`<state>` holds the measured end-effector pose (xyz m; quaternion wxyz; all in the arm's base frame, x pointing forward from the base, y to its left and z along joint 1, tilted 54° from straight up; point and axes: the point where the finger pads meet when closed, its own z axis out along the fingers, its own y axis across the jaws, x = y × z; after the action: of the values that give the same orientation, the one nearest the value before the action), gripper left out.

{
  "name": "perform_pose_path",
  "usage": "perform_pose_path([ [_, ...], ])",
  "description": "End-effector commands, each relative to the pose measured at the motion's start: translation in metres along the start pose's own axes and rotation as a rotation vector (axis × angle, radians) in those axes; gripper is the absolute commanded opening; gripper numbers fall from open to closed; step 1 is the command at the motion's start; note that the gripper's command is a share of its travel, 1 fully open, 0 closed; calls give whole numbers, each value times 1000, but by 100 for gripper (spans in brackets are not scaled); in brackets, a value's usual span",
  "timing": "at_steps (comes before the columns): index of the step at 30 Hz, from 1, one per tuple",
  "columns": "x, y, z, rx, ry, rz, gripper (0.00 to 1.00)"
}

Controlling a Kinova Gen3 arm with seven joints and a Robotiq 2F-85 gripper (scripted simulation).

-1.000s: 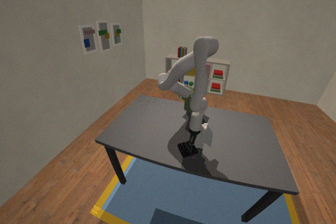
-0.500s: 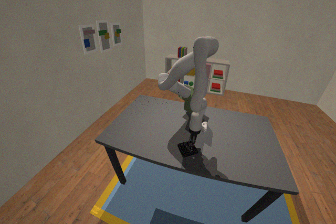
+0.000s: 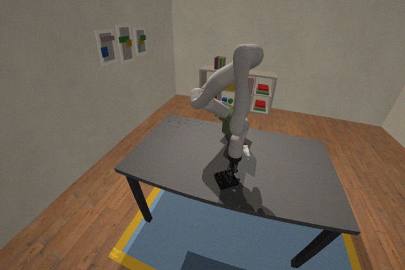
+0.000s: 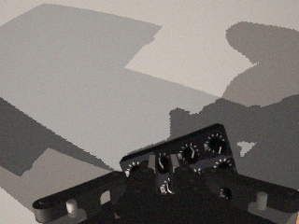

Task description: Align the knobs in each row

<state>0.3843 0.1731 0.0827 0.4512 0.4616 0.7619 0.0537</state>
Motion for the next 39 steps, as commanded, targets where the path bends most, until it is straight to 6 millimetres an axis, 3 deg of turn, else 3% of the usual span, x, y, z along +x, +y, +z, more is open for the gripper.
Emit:
perform_pose_path([
  [1, 0, 0, 0, -1, 1, -28, 8],
  [39, 0, 0, 0, -1, 1, -293, 8],
])
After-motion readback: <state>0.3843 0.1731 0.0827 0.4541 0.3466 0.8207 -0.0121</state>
